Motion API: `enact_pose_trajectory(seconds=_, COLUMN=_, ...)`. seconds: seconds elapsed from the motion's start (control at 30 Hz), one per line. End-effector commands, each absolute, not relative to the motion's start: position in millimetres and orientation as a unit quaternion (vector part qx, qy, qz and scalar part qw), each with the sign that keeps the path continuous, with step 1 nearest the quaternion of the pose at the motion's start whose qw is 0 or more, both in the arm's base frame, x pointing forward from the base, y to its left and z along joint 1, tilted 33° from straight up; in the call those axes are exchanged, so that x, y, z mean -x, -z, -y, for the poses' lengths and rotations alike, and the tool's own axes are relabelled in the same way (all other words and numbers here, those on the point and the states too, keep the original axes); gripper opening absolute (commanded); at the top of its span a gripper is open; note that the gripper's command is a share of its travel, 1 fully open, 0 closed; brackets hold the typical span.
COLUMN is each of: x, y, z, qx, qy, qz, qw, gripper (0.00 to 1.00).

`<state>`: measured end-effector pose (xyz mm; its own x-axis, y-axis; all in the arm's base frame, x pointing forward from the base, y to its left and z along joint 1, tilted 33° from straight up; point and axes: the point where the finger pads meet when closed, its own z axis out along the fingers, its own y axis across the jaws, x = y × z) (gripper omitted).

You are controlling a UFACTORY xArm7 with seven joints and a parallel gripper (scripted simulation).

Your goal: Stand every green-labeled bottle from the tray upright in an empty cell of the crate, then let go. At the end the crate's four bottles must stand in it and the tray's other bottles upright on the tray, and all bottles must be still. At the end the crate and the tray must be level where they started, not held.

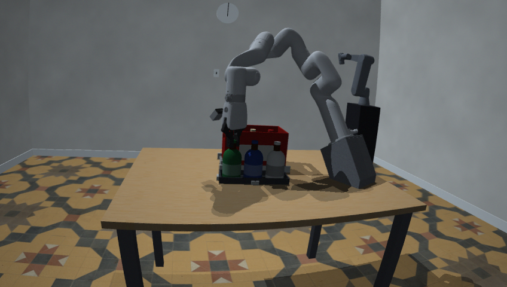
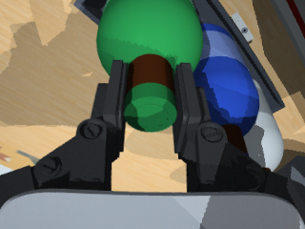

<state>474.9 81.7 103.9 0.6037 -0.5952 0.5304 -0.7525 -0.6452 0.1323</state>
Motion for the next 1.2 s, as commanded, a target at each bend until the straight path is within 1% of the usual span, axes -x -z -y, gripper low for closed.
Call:
enact_pose_trajectory(seconds=0.0, x=-475.7, y=-105.3, z=-83.4, qx=-0.879, qy=-0.227, qz=0.383, qw=0.172, gripper=0.00)
enact_pose_trajectory(seconds=1.17, x=-473.1, y=-113.5, z=-88.0, qx=-0.879, qy=-0.227, qz=0.383, qw=0.172, gripper=0.00)
